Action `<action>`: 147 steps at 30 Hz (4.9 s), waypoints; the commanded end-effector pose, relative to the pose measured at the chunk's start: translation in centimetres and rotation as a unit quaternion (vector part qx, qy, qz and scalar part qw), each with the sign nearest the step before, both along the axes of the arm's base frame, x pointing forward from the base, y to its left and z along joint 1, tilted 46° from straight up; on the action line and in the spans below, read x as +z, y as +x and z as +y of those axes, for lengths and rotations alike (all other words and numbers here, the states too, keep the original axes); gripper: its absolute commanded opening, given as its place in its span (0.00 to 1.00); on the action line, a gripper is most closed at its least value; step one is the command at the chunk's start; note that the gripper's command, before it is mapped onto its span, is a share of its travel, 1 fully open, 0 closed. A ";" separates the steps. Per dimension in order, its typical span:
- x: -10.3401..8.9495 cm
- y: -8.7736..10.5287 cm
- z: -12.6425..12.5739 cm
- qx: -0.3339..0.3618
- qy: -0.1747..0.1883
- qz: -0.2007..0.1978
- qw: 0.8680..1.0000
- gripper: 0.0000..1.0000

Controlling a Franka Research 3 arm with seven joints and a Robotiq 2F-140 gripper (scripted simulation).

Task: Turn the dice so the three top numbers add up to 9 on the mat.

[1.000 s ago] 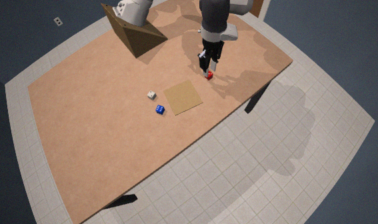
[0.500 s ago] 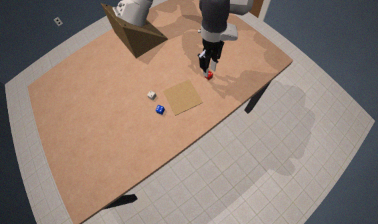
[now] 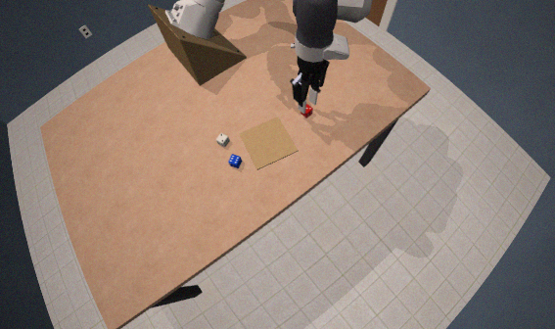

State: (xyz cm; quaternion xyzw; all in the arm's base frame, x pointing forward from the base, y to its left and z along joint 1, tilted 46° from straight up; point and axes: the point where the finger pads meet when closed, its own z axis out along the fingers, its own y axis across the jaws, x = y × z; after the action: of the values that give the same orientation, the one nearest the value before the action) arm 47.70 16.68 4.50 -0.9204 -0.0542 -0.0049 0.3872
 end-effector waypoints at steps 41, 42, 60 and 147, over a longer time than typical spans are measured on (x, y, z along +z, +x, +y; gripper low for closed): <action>-2.4 -0.1 2.6 0.001 0.000 -0.002 1.000 0.28; -2.4 -0.1 2.6 0.001 0.000 -0.002 1.000 0.28; -2.4 -0.1 2.6 0.001 0.000 -0.002 1.000 0.28; 4.5 0.3 -4.4 -0.084 -0.003 0.085 0.993 0.16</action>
State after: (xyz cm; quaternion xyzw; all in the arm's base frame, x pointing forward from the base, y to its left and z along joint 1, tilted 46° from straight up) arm 48.07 12.20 9.00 -0.9216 -0.0143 0.0070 0.3877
